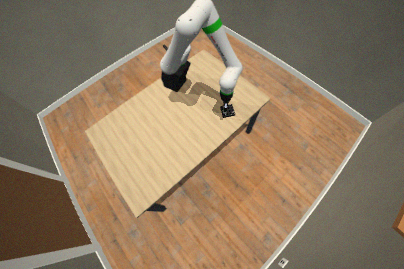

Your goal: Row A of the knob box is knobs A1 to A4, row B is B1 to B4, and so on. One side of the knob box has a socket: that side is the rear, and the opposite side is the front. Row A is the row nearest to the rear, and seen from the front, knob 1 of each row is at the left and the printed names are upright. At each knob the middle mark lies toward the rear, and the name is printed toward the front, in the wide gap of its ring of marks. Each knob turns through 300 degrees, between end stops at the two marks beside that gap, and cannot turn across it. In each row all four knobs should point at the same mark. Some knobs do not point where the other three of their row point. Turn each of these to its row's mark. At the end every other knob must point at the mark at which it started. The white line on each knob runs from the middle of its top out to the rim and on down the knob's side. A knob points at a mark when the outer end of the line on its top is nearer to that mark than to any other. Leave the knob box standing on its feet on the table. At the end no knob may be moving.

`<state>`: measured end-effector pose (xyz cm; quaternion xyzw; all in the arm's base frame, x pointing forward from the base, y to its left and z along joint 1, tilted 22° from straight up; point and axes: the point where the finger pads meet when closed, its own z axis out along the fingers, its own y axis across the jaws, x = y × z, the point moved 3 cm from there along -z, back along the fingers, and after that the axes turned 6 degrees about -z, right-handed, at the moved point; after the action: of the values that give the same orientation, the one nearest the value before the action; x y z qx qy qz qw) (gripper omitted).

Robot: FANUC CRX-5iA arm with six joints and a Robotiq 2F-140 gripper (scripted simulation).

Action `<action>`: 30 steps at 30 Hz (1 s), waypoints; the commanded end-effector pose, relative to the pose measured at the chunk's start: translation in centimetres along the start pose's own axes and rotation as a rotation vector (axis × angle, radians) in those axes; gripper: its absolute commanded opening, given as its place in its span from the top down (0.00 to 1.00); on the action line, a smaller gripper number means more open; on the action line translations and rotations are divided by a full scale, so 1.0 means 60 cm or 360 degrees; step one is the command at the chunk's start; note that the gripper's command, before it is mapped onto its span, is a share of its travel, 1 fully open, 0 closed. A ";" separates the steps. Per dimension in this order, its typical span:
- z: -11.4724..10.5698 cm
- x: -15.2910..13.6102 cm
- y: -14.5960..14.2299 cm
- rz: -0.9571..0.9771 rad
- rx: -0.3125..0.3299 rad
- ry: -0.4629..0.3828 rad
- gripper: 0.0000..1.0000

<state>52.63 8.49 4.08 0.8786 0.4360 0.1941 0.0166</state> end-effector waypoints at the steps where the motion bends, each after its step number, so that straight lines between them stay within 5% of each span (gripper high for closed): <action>1: 0.005 0.000 0.000 0.0000 0.0000 0.0000 0.88; 30: 0.050 0.000 0.002 0.0000 0.0000 0.0000 0.88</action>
<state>53.71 8.83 1.39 0.8786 0.4360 0.1940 0.0166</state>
